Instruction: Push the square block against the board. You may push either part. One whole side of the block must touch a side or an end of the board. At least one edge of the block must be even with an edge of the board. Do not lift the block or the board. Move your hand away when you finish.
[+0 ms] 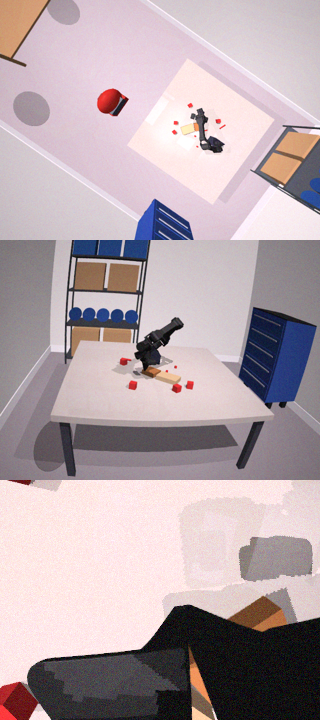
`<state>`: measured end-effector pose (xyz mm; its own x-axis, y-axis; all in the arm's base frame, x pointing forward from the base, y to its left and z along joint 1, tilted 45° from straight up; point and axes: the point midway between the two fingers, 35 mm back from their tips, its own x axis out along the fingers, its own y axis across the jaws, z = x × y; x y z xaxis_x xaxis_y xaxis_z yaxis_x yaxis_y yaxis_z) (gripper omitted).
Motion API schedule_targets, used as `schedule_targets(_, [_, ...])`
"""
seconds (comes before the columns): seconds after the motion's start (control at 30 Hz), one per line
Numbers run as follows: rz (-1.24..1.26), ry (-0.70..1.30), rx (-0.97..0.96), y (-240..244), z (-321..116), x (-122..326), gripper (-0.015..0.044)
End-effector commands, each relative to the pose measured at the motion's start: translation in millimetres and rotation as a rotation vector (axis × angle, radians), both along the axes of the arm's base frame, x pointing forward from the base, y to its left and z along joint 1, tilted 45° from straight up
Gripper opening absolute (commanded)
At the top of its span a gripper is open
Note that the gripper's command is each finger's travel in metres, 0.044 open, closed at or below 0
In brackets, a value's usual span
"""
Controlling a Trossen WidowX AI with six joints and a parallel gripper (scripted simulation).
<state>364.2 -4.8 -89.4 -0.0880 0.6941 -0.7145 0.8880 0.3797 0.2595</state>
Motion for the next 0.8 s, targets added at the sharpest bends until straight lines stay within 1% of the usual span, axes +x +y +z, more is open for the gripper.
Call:
schedule_targets(0.0, [0.018,0.004,0.0,-0.5,1.3,-1.8,0.0])
schedule_targets(0.77, [0.57,-0.53,0.068,-17.7,-6.4,-41.0,0.0])
